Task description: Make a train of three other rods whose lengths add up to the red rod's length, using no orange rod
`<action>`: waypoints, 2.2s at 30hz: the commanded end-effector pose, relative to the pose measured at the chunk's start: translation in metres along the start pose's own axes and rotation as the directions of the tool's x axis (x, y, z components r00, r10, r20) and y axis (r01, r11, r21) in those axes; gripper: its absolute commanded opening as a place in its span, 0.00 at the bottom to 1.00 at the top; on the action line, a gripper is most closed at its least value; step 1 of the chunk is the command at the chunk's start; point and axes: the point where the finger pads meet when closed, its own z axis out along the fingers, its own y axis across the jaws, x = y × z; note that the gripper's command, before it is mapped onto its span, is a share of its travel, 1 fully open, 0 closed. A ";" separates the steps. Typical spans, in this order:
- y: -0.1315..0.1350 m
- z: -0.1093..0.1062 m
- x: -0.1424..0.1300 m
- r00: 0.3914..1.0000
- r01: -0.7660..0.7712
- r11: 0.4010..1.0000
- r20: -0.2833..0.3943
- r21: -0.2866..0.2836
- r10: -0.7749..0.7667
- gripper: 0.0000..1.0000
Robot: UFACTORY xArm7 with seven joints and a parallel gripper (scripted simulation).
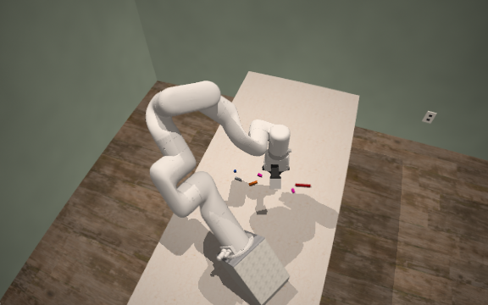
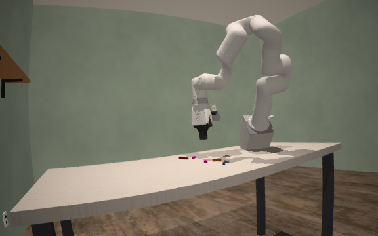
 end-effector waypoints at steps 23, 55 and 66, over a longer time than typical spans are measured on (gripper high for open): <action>0.000 0.048 -0.001 1.000 -0.001 1.000 0.002 0.004 0.001 0.04; 0.000 0.086 -0.001 1.000 -0.001 1.000 0.002 0.004 0.001 0.04; 0.000 0.086 -0.001 1.000 -0.001 1.000 0.002 0.004 0.001 0.04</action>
